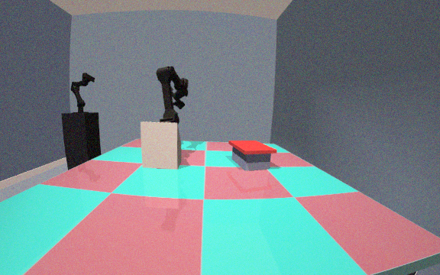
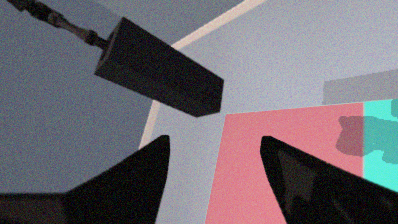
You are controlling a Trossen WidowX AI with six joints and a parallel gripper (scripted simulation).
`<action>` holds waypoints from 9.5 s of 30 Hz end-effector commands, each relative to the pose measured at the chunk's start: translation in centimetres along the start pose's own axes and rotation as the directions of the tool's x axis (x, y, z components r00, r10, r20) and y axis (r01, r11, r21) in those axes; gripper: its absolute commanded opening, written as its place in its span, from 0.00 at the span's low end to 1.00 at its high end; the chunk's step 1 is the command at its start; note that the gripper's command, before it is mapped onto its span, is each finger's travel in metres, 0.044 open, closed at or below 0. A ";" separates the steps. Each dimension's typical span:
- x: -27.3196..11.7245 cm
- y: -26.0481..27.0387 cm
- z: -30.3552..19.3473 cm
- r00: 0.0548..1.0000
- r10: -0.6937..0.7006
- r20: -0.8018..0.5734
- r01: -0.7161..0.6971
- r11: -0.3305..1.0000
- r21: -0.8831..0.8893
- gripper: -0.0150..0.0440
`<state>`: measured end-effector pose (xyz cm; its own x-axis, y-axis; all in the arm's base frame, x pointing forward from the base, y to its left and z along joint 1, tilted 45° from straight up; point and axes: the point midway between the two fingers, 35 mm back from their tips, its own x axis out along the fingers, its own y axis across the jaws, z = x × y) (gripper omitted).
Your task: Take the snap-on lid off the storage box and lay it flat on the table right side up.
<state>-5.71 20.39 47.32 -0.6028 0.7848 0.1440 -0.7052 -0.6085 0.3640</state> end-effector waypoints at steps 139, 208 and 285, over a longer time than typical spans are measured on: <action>-47.3 -34.3 -30.5 -0.194 -0.980 0.048 -0.660 0.166 0.733 0.41; -47.5 -33.1 -29.9 -0.189 -0.981 0.049 -0.656 0.163 0.737 0.25; -47.9 -33.2 -29.5 -0.187 -0.981 0.046 -0.661 0.161 0.733 0.25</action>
<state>35.41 -0.48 1.19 0.8221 0.4564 -0.3404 0.5582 -0.5278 0.6402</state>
